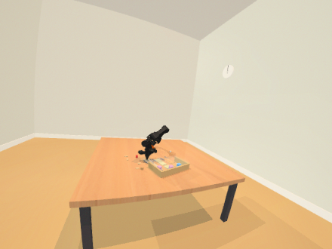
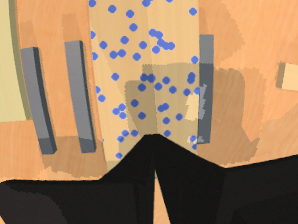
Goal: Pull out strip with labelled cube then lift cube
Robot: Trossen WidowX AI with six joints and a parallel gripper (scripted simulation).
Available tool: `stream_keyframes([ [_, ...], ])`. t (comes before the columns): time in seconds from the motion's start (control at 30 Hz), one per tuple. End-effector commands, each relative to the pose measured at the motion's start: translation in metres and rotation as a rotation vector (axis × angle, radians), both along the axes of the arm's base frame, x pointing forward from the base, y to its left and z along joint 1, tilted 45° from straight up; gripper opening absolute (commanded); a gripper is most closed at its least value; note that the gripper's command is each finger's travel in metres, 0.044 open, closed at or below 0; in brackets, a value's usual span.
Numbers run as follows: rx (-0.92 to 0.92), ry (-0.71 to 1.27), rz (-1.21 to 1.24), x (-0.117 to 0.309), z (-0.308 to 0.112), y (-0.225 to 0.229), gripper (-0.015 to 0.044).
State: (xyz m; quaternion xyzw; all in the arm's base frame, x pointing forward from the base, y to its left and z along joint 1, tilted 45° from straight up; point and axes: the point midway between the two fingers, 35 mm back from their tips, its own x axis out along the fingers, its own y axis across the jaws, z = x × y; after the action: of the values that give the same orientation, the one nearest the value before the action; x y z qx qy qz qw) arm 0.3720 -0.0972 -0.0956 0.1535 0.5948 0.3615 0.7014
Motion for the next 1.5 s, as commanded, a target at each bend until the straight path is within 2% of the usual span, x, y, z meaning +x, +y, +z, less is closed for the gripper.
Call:
stream_keyframes([
  [0.0,0.002,0.020,0.013,-0.013,-0.007,0.003,0.0000],
  [1.47,0.000,0.023,0.013,-0.075,-0.023,-0.012,0.0000],
])
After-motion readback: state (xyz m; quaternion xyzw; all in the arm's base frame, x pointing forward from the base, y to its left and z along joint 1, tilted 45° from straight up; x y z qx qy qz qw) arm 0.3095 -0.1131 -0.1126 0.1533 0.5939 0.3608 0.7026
